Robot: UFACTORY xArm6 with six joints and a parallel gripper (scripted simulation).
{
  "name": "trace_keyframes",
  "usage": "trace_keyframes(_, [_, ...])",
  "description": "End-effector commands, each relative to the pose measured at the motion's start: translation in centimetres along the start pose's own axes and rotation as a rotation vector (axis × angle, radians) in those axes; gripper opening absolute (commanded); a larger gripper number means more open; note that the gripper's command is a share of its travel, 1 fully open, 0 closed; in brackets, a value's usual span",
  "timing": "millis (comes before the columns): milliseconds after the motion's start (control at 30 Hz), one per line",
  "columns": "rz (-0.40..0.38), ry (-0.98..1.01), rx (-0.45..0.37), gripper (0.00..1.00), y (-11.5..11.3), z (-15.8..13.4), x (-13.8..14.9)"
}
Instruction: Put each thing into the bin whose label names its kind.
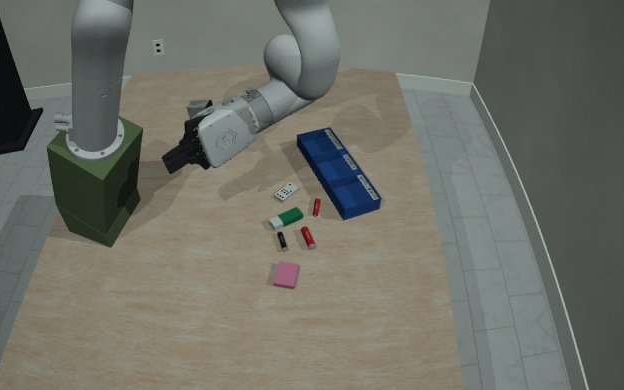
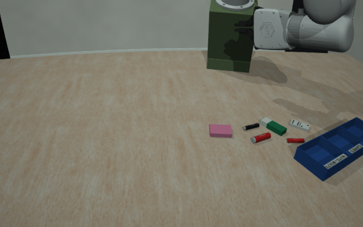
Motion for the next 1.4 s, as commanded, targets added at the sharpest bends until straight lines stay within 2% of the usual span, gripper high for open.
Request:
trace_keyframes(0, [-0.095, 0.123, 0.031, 0.07, -0.8, -0.3, 0.7])
trace_keyframes(100, [-0.111, 0.148, 0.041, 0.07, -0.8, -0.4, 0.6])
trace_keyframes(133, [-0.161, 0.22, 0.066, 0.07, -1.4, -0.6, 0.9])
trace_keyframes(267, [-0.214, 0.3, 0.098, 0.07, -1.4, -0.7, 0.7])
trace_keyframes(600, [-0.362, 0.549, 0.222, 0.07, -3.6, -1.9, 1.5])
trace_keyframes(667, [-0.362, 0.549, 0.222, 0.07, -3.6, -1.9, 1.5])
trace_keyframes(700, [-0.404, 0.62, 0.261, 0.07, -4.2, -2.2, 1.5])
trace_keyframes(833, [-0.447, 0.699, 0.308, 0.07, -4.3, -2.3, 1.4])
trace_keyframes(1167, [-0.565, 0.939, 0.477, 0.07, -6.9, -4.0, 1.3])
trace_keyframes(1233, [-0.565, 0.939, 0.477, 0.07, -6.9, -4.0, 1.3])
trace_keyframes(1267, [-0.598, 1.007, 0.528, 0.07, -7.5, -4.4, 1.2])
trace_keyframes(1367, [-0.619, 1.057, 0.571, 0.07, -7.8, -4.6, 1.0])
Point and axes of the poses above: the point where the finger pads meet when closed, its own y axis out along the fingers, its own x axis across the jaws, z = x × y, the point moved 5 cm from there along -y, back along the fingers, and after that the axes turned 5 degrees about -y, right-handed, at the moved point
